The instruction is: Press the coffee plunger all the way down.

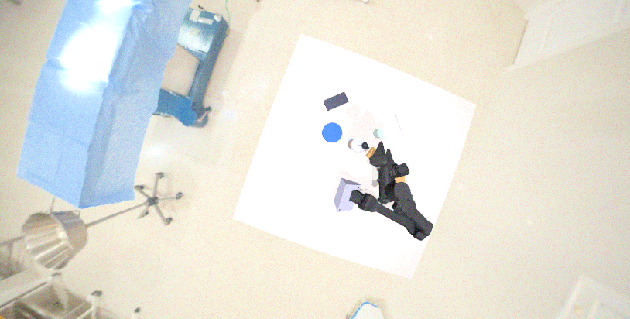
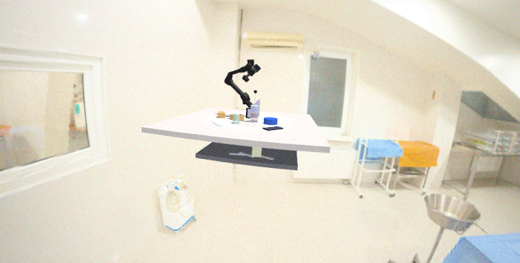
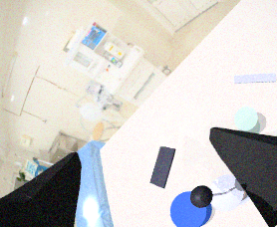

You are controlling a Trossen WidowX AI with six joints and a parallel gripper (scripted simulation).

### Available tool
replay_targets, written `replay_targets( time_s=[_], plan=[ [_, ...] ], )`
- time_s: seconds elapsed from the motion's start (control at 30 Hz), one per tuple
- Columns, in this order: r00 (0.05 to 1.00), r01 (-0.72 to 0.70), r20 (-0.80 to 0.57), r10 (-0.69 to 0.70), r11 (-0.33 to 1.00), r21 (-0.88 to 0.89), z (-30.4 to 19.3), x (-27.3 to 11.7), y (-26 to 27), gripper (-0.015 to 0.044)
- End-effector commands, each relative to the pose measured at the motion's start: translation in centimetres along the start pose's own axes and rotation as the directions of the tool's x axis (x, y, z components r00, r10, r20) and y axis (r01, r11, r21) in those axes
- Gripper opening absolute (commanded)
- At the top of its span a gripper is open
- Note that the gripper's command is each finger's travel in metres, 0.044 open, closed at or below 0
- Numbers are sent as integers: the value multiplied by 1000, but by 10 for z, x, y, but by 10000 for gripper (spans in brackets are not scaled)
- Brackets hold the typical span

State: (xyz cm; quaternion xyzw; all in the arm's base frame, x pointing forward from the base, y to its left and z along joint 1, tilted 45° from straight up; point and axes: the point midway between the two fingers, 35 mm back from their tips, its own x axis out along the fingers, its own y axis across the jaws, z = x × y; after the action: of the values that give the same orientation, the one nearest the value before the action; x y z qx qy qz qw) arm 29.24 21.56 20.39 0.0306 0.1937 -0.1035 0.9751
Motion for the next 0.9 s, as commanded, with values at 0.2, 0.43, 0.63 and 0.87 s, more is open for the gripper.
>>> replay_targets(
  time_s=[0.2, 0.43, 0.63, 0.87],
  plan=[
    [985, -60, -150, -86, 642, -764, -81, -8, -30, 440],
    [986, -45, -139, -95, 646, -762, -103, 6, -59, 440],
    [986, -45, -139, -95, 646, -762, -103, 10, -59, 440],
    [985, -45, -140, -96, 647, -761, -105, 21, -60, 440]
  ],
)
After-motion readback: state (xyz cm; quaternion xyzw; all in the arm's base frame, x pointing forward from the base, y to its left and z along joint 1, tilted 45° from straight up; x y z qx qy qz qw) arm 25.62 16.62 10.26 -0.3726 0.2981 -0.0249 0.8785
